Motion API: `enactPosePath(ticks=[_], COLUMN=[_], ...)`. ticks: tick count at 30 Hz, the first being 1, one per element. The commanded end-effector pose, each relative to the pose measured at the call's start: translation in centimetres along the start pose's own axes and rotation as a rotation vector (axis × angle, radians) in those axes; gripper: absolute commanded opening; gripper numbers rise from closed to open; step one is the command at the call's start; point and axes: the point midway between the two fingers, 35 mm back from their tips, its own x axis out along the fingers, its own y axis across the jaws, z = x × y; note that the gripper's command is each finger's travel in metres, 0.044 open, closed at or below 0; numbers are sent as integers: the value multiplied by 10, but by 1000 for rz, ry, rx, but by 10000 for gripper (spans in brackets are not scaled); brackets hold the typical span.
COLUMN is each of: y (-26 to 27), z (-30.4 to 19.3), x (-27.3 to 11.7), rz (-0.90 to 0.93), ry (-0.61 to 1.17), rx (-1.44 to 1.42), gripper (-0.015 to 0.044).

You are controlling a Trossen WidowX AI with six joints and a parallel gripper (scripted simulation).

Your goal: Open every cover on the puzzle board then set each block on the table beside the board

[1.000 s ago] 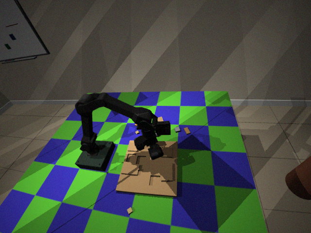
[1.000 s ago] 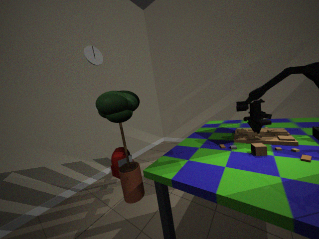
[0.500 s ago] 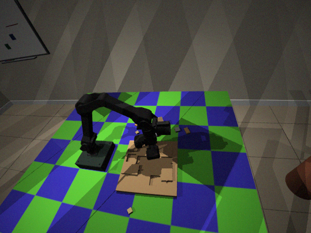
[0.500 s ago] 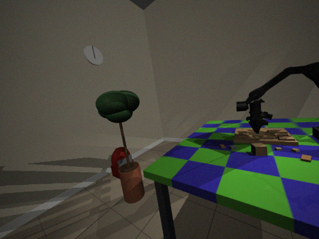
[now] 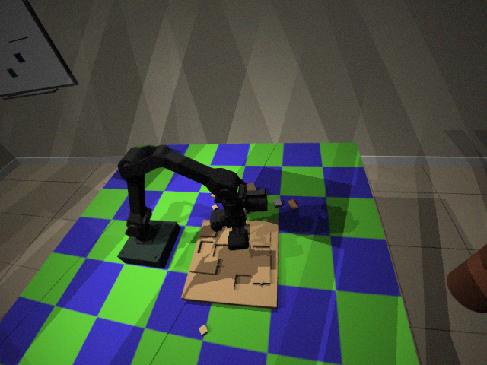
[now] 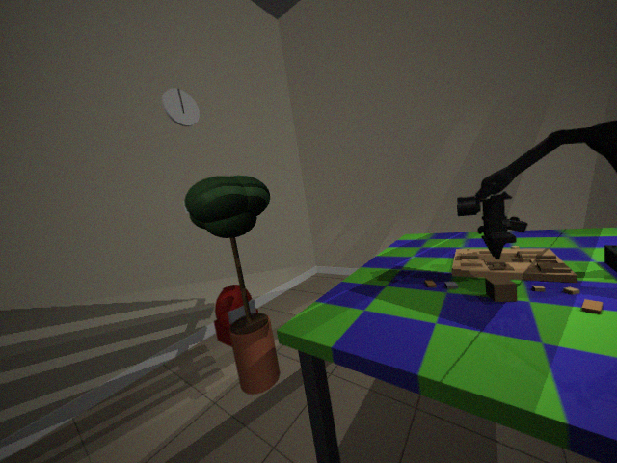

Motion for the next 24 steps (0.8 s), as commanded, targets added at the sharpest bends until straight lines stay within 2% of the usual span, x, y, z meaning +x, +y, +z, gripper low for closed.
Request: enactPosePath(ticks=[1, 24], y=[-1, -1], z=[0, 0], x=[2, 21], rz=[-3, -3], ry=[1, 1], rx=[4, 4], gripper=[144, 144])
